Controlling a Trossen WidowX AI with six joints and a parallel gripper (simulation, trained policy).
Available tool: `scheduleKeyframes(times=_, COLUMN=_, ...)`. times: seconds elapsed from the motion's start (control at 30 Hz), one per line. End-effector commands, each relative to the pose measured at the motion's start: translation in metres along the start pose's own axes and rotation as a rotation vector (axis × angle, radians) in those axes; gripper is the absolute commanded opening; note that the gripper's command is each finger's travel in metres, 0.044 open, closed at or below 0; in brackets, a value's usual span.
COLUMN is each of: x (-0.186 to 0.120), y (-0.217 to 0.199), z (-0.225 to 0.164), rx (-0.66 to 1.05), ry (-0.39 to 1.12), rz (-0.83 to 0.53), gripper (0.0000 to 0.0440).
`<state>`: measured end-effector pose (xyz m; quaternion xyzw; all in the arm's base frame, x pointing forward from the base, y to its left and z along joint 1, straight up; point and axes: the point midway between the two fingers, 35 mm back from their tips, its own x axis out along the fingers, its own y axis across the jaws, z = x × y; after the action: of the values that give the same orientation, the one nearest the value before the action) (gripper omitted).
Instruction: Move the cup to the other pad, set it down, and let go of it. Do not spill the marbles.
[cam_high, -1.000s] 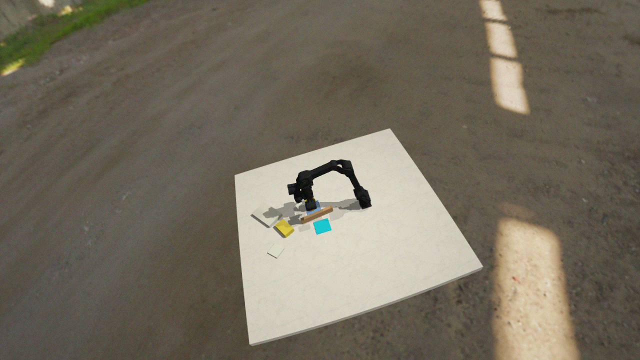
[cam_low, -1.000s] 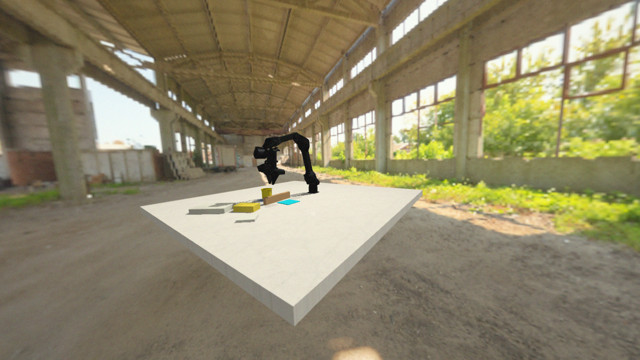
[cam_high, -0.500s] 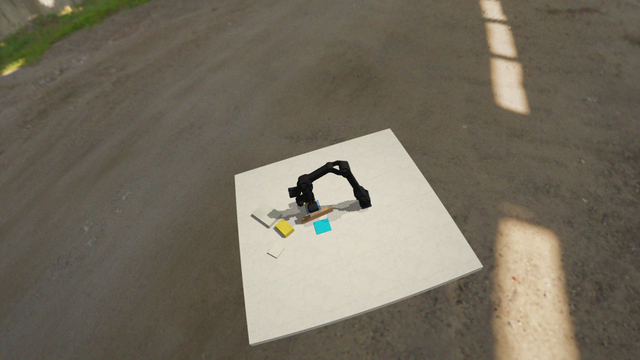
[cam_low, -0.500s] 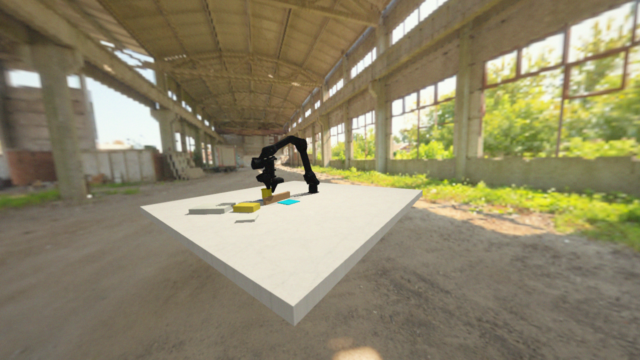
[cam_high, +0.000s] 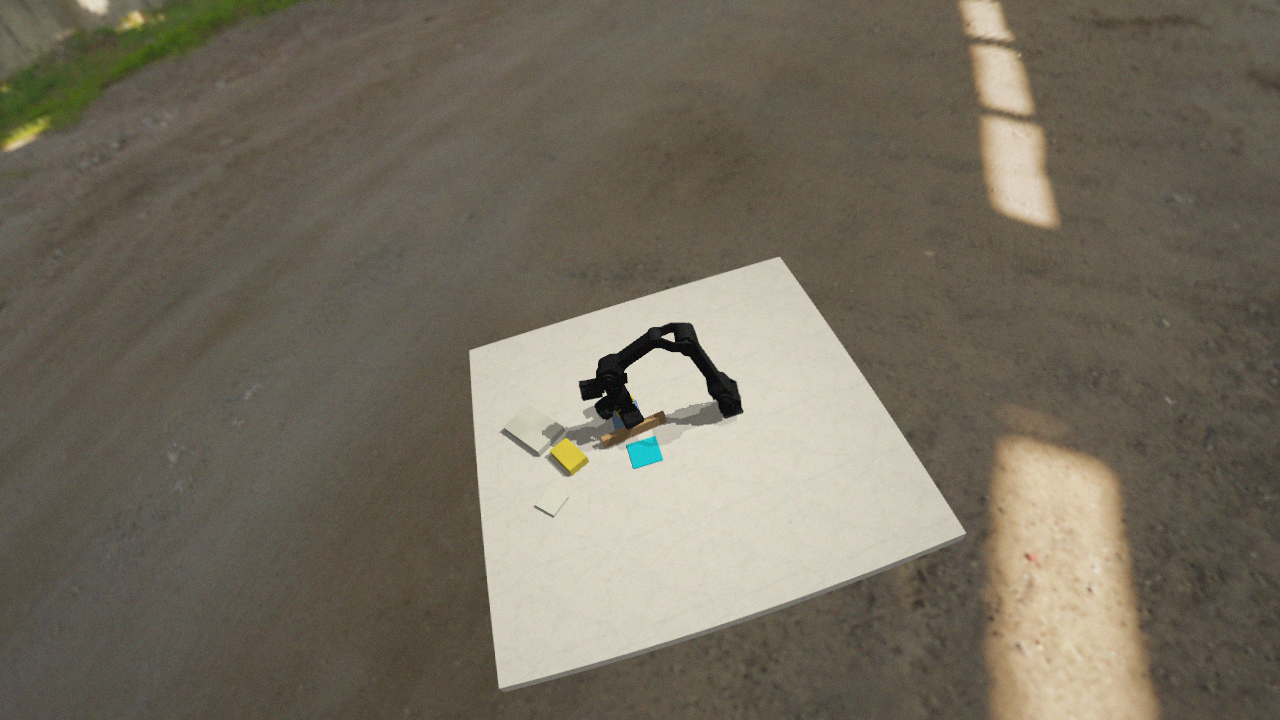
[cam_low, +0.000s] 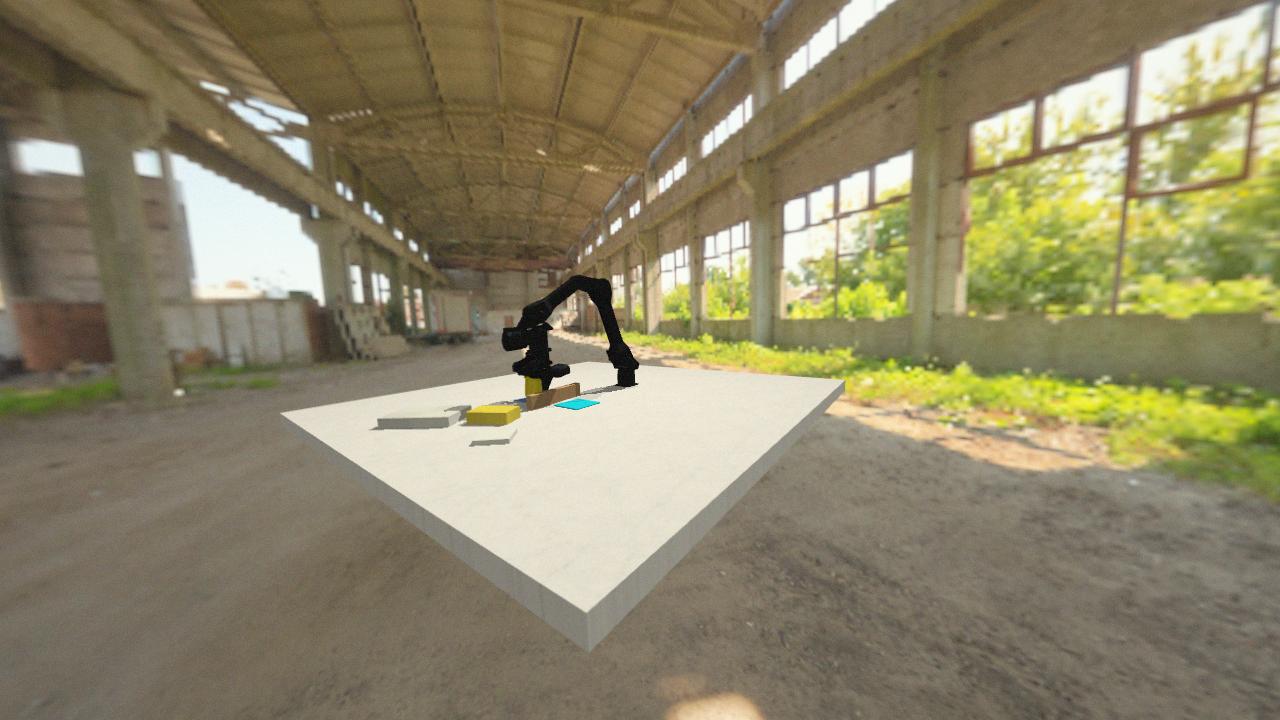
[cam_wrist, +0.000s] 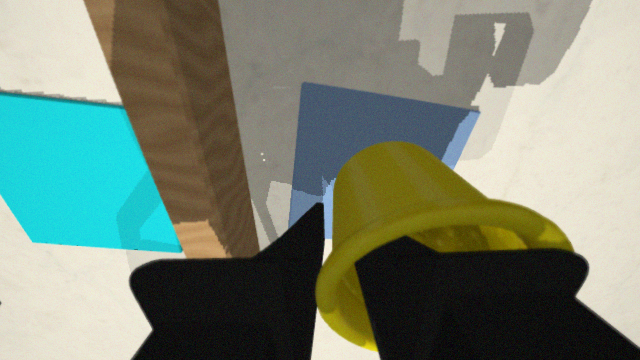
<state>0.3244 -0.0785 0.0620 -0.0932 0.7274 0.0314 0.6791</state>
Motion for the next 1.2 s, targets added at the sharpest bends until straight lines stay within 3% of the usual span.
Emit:
scheduleKeyframes(times=0.0, x=-0.004, y=0.001, z=-0.001, rx=-0.033, ry=-0.002, rz=0.009, gripper=0.0015)
scheduleKeyframes(times=0.3, x=-0.029, y=0.005, z=0.001, rx=-0.084, ry=-0.025, rz=0.016, gripper=0.0031)
scheduleKeyframes(times=1.17, x=-0.087, y=0.064, z=0.033, rx=-0.184, ry=-0.153, rz=0.0, gripper=0.0004)
